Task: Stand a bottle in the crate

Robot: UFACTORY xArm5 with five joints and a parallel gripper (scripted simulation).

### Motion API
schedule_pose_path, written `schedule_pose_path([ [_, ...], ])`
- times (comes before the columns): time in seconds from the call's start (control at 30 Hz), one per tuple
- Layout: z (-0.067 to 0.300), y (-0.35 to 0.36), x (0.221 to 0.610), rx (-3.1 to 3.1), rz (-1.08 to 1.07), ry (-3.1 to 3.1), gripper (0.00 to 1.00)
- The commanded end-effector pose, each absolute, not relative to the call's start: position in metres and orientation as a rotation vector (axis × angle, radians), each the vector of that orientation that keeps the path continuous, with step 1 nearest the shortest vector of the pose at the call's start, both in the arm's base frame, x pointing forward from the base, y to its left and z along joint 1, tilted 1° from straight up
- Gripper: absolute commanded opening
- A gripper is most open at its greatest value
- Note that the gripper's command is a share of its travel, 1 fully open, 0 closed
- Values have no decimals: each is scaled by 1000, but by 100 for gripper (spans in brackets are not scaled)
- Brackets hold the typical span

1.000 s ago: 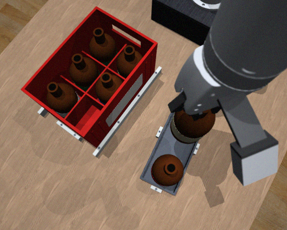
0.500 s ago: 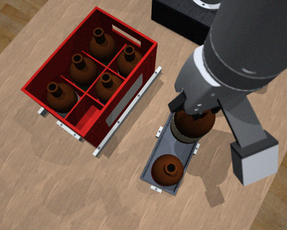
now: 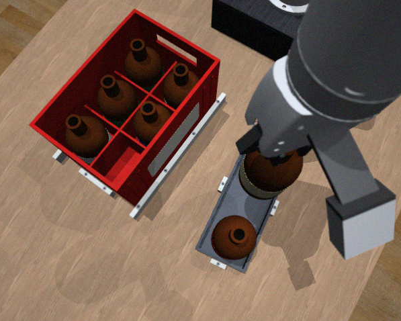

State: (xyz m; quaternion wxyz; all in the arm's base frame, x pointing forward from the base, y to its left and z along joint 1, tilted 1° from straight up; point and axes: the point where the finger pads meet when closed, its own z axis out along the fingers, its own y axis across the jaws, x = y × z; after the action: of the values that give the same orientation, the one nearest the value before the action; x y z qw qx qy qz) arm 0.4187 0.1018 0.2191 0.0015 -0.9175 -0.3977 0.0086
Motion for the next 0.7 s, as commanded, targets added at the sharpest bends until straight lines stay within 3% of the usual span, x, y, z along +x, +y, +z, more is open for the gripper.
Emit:
schedule_pose_path([
  [0.0,226,102,420,-2880,21,-1248,0],
  [0.67,234,102,420,-2880,21,-1248,0],
])
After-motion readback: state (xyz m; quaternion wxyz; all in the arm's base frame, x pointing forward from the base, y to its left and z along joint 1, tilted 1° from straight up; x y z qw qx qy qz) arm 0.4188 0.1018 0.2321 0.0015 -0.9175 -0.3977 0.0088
